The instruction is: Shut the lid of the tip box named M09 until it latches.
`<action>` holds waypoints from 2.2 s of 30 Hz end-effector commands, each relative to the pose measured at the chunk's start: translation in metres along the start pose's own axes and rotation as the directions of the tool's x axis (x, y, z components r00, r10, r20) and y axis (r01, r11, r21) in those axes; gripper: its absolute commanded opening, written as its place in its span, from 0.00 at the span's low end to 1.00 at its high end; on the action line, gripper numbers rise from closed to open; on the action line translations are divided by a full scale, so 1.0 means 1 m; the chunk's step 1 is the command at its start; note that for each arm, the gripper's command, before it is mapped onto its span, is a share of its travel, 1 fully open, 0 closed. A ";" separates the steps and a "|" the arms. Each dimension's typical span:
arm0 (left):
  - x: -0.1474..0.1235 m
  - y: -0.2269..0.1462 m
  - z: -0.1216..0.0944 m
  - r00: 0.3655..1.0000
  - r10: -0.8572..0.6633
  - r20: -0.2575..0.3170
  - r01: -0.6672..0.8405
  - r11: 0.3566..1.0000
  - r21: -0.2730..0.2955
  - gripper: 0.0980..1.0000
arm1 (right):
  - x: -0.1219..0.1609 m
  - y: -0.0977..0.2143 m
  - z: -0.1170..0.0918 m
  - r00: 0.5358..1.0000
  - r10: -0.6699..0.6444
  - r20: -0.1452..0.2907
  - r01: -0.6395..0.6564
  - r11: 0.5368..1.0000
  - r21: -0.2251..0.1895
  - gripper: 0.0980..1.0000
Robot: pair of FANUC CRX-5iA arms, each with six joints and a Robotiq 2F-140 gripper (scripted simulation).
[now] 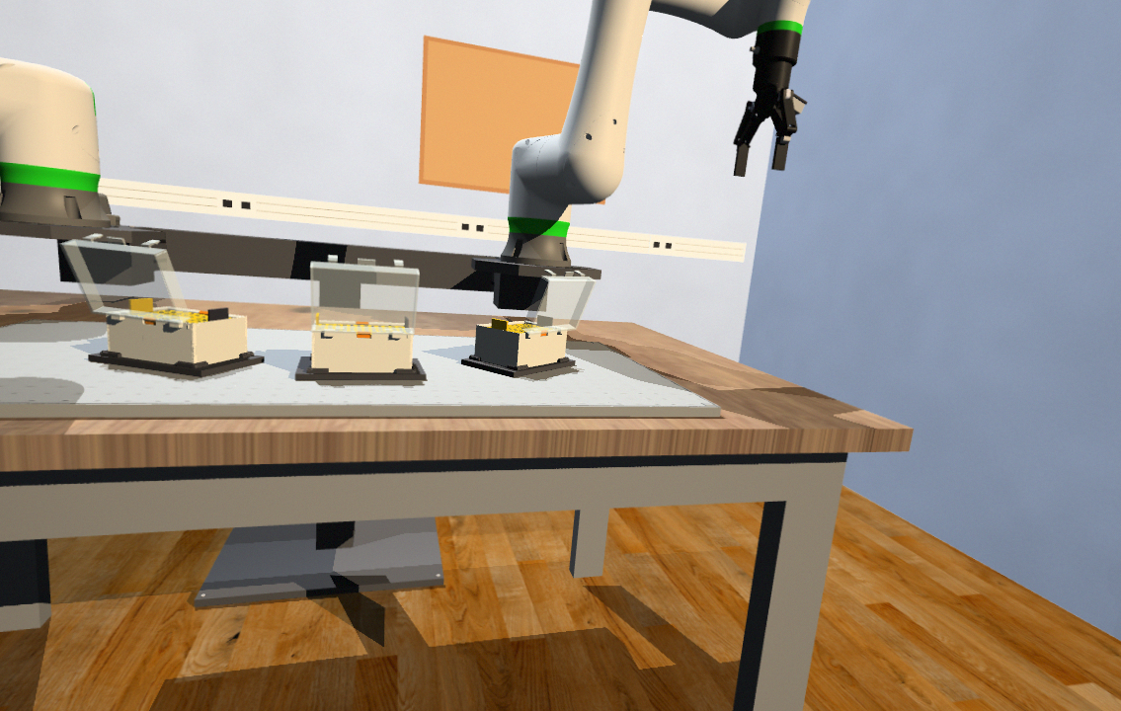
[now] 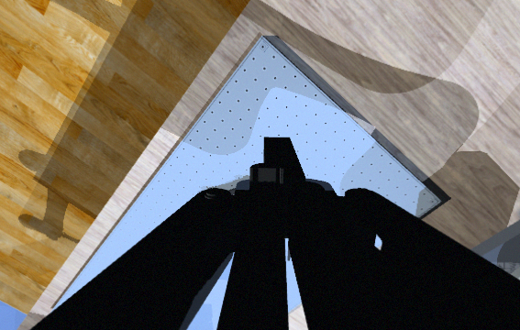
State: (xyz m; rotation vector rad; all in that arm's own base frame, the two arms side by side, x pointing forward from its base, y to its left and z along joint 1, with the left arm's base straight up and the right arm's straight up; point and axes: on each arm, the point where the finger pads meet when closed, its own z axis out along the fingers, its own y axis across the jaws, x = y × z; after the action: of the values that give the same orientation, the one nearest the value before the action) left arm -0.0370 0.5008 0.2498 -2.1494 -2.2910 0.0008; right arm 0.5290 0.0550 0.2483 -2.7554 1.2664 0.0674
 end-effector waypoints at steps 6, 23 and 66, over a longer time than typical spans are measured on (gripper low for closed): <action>0.000 0.000 -0.001 1.000 0.000 -0.002 0.000 1.000 0.000 1.00 | 0.008 0.018 -0.011 0.967 -0.255 -0.020 0.255 0.967 -0.026 0.00; 0.000 0.000 -0.001 1.000 0.000 -0.002 0.000 1.000 0.000 1.00 | 0.019 0.050 -0.028 0.729 -0.684 -0.009 0.680 0.726 -0.102 0.00; 0.000 0.000 -0.001 1.000 0.000 -0.002 0.000 1.000 0.000 1.00 | -0.112 -0.086 -0.004 0.587 -0.809 0.012 0.805 0.582 -0.116 0.00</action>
State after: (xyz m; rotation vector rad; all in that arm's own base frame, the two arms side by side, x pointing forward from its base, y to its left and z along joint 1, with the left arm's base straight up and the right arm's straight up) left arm -0.0370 0.5008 0.2498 -2.1494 -2.2910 0.0008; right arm 0.5206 0.1872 0.2671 -3.1388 -0.1290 0.0001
